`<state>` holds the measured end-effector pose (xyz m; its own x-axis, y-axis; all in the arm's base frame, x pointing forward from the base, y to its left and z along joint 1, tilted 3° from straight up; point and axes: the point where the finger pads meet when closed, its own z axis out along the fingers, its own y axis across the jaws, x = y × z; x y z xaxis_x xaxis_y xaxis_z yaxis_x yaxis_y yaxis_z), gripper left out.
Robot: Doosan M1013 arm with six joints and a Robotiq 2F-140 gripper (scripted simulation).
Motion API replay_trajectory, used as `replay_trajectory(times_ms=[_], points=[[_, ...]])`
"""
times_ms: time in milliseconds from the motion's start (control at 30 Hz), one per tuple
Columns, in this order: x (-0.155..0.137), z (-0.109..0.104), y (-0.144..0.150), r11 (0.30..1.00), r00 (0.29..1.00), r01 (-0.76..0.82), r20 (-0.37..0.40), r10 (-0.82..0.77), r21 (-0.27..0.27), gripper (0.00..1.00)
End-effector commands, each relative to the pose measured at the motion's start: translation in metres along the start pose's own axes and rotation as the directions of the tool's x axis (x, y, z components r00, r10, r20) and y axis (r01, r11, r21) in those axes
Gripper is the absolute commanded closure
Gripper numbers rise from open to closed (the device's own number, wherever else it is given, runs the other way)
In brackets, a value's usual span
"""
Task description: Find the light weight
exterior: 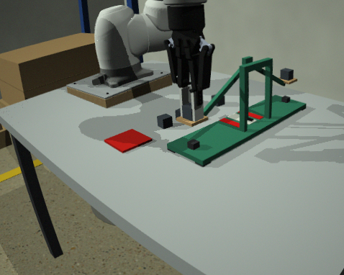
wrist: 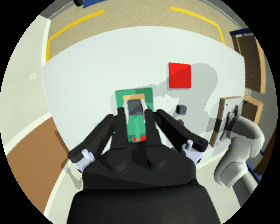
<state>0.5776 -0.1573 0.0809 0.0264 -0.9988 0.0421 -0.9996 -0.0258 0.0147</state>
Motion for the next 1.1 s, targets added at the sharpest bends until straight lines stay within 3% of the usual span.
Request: replay_trajectory(times_ms=[0,633,1067], points=[[0.0,0.0,0.0,1.0,1.0,0.0,0.0,0.0,0.0,0.76],[0.0,-0.002,0.0,1.0,1.0,0.0,0.0,0.0,0.0,0.76],[0.0,-0.055,0.0,1.0,1.0,0.0,0.0,0.0,0.0,0.76]])
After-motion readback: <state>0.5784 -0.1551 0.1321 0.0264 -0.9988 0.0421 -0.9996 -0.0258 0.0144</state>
